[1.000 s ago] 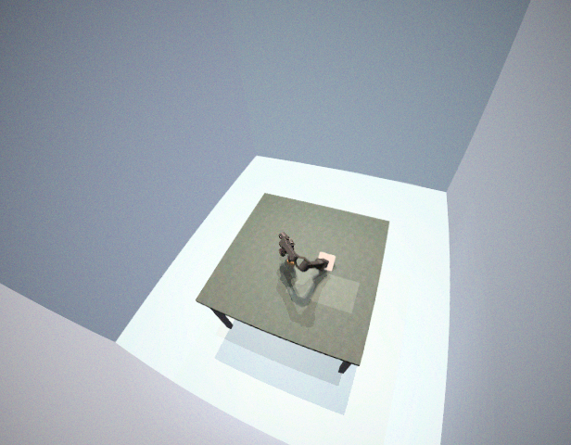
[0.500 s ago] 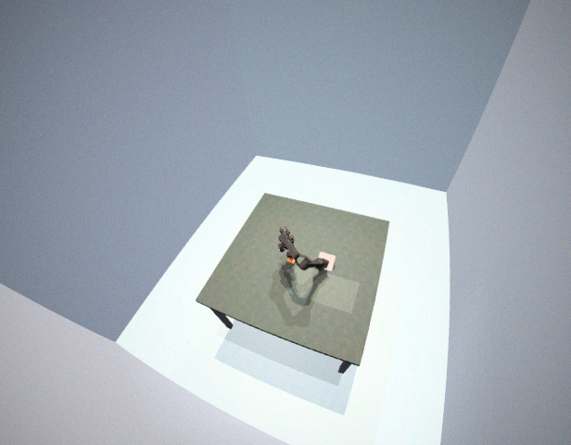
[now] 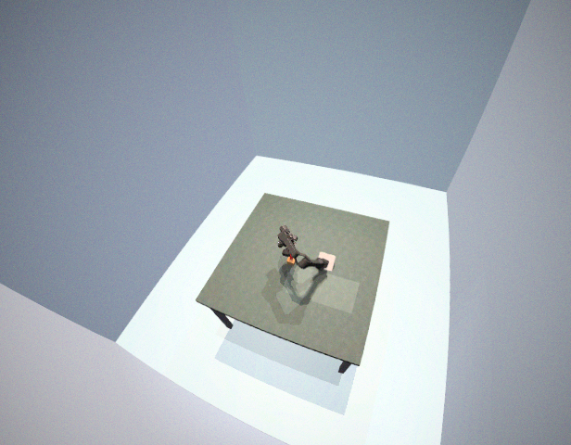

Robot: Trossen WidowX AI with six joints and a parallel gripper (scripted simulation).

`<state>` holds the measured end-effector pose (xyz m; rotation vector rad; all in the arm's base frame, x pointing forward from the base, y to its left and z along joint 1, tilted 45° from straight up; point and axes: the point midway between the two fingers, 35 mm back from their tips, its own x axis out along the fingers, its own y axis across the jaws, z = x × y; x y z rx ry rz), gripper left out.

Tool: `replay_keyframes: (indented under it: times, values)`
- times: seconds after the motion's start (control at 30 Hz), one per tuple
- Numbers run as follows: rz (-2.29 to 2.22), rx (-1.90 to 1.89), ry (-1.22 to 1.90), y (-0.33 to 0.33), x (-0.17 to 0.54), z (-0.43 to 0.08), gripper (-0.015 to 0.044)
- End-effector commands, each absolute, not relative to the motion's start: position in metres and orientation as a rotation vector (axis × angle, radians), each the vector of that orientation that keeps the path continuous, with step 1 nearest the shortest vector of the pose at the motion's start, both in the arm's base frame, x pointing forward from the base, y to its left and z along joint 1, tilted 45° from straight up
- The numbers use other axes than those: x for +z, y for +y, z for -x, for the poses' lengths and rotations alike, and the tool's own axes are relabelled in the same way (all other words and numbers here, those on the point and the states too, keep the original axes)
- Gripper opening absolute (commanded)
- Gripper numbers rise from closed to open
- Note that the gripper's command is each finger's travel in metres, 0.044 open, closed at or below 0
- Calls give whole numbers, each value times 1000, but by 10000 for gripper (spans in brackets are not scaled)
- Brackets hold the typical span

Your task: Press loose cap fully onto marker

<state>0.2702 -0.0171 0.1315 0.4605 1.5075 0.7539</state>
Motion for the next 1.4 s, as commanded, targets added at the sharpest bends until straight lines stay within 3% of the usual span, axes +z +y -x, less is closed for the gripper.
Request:
replay_keyframes:
  times: [0.0, 0.1, 1.37]
  values:
    - [-478, 736, 1525, -17, 131, -270, 72]
    - [-478, 736, 1525, -17, 131, -270, 0]
    - [-478, 737, 1524, 11, 102, -266, 0]
